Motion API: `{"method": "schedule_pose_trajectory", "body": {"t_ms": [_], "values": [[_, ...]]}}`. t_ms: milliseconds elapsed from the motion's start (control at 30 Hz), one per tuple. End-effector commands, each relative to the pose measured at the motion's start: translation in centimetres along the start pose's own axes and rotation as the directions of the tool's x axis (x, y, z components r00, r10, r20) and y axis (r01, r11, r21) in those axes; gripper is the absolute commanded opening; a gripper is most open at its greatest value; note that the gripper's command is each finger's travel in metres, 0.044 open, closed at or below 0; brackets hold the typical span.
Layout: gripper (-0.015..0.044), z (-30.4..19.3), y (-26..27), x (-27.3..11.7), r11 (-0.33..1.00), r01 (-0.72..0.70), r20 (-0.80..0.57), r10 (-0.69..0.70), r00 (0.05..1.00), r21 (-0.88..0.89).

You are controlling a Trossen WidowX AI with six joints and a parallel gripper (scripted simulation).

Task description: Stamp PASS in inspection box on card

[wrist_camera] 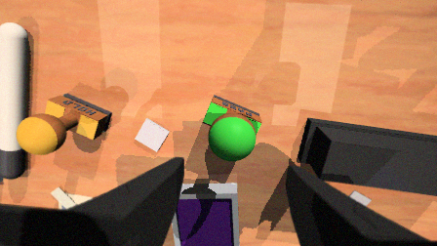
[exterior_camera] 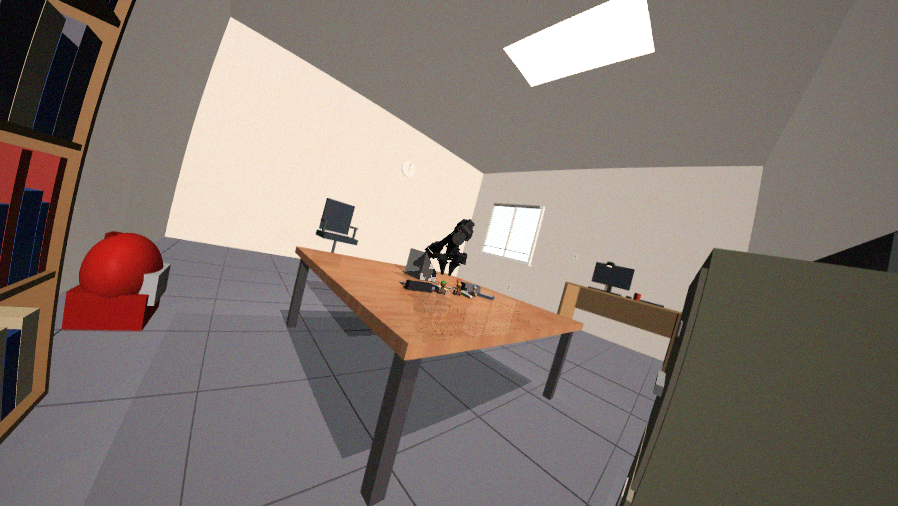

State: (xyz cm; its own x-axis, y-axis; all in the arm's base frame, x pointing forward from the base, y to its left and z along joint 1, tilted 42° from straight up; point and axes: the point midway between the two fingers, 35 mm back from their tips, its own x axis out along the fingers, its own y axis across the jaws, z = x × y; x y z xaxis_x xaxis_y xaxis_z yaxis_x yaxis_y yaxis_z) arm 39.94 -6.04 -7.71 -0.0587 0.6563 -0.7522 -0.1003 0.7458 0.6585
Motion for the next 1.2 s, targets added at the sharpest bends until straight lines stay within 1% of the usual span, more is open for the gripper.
{"method": "schedule_pose_trajectory", "body": {"t_ms": [0, 1167], "values": [[0.0230, 0.0, 0.1, 0.6, 1.000, 0.004, -0.006, -0.004, 1.000, -0.011], [0.0230, 0.0, 0.2, 6.3, 1.000, 0.002, -0.005, -0.002, 1.000, -0.011]]}}
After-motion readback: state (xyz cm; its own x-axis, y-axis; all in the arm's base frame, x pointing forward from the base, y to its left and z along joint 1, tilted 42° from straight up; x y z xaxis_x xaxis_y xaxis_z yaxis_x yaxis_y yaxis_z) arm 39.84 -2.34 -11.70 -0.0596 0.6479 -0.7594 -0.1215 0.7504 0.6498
